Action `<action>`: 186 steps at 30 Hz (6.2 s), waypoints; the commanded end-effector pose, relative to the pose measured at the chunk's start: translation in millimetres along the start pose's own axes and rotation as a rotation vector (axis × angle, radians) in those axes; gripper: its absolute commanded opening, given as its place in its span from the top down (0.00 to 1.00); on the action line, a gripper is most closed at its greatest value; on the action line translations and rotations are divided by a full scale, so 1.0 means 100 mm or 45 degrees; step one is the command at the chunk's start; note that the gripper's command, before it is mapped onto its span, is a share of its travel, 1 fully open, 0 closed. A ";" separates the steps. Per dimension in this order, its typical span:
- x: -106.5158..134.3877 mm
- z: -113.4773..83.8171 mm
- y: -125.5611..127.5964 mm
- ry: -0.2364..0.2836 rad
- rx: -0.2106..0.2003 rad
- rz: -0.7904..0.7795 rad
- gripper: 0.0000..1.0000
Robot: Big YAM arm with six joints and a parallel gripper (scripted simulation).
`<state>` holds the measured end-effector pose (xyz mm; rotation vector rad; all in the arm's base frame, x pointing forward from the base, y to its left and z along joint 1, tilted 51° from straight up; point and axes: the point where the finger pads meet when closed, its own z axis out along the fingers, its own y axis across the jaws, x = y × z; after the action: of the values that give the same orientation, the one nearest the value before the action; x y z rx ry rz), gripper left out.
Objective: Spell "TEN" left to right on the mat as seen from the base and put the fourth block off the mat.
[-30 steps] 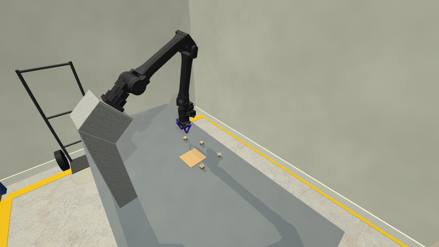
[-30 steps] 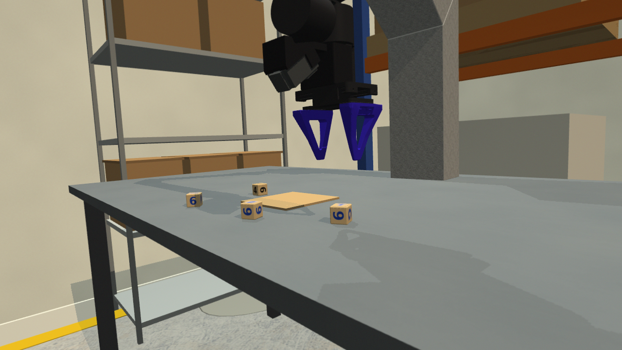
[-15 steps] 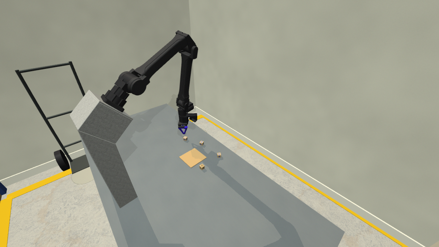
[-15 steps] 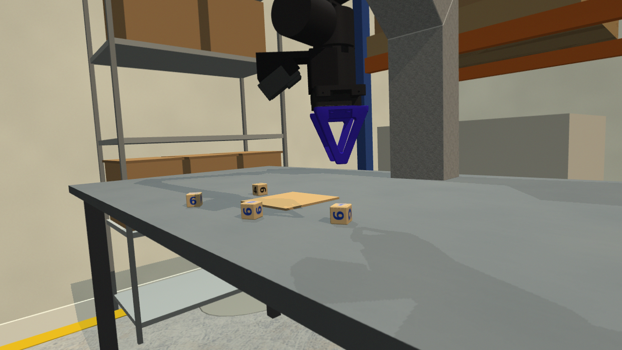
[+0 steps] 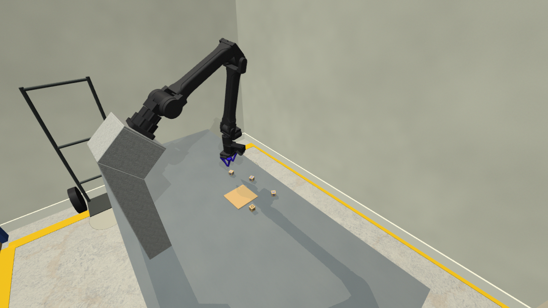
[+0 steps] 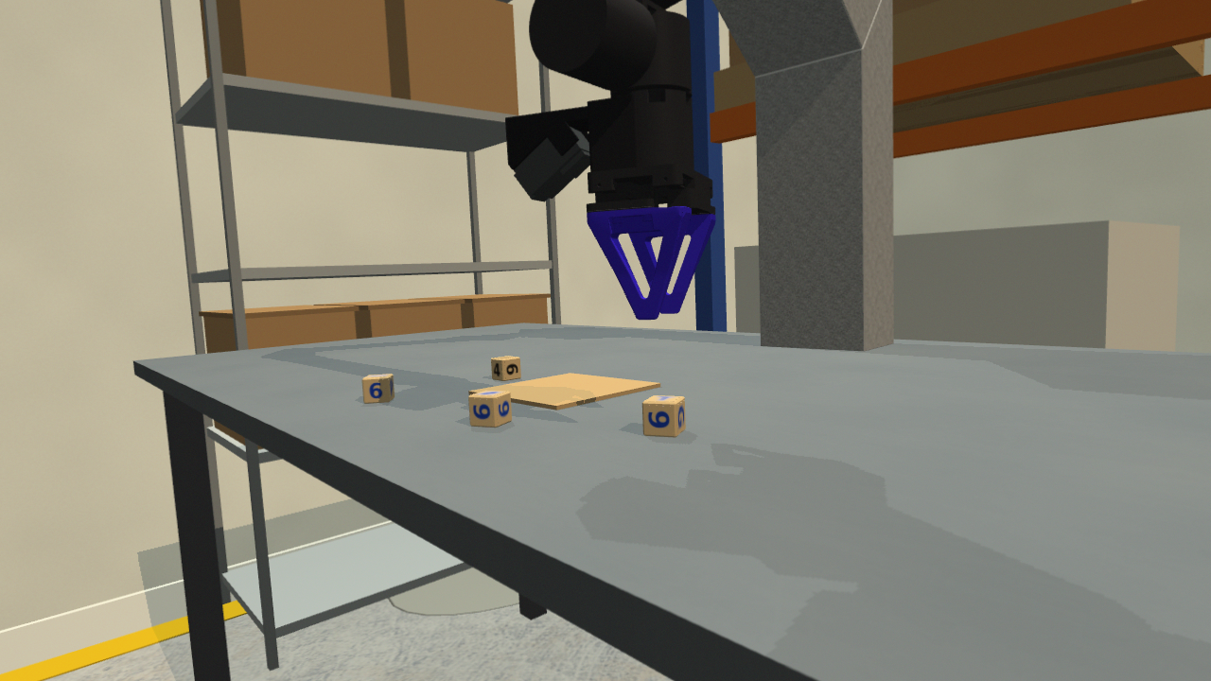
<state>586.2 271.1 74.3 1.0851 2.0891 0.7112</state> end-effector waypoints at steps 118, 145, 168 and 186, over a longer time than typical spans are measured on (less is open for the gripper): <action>-0.08 0.54 0.04 -0.014 -0.012 0.034 0.40; -0.11 0.51 0.08 -0.016 -0.017 0.037 0.40; -0.08 0.77 0.00 -0.013 -0.006 0.032 0.40; -0.09 0.86 0.02 -0.014 -0.008 0.035 0.40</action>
<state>650.1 286.9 22.9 1.1140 2.0795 0.7267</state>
